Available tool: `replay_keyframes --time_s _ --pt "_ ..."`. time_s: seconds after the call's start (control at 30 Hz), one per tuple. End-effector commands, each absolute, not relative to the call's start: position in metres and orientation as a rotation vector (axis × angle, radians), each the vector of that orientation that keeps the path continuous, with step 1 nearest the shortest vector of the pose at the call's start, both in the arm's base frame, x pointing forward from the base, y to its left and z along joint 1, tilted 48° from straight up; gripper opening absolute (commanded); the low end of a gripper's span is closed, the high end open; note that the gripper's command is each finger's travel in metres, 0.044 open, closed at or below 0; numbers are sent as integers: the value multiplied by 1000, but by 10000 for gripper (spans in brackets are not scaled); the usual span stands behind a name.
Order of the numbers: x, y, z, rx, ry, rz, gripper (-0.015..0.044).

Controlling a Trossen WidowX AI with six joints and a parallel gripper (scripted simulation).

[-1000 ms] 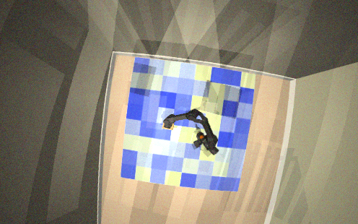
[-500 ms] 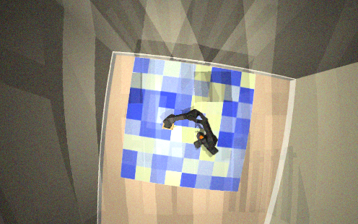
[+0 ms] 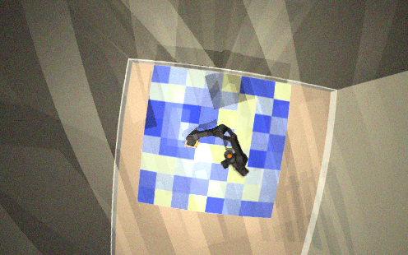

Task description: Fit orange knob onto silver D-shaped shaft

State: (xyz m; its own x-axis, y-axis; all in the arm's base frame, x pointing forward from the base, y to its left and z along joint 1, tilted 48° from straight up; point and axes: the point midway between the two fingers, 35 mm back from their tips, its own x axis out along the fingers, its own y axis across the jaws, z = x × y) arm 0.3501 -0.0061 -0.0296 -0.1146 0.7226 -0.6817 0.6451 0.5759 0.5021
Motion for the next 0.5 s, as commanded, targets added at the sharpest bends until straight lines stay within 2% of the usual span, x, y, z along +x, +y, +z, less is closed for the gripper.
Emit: replay_keyframes --time_s 0.0,0.47 --pt "351 -4 -29 1123 1815 101 0" --pt "352 -7 -26 1123 1815 101 0"
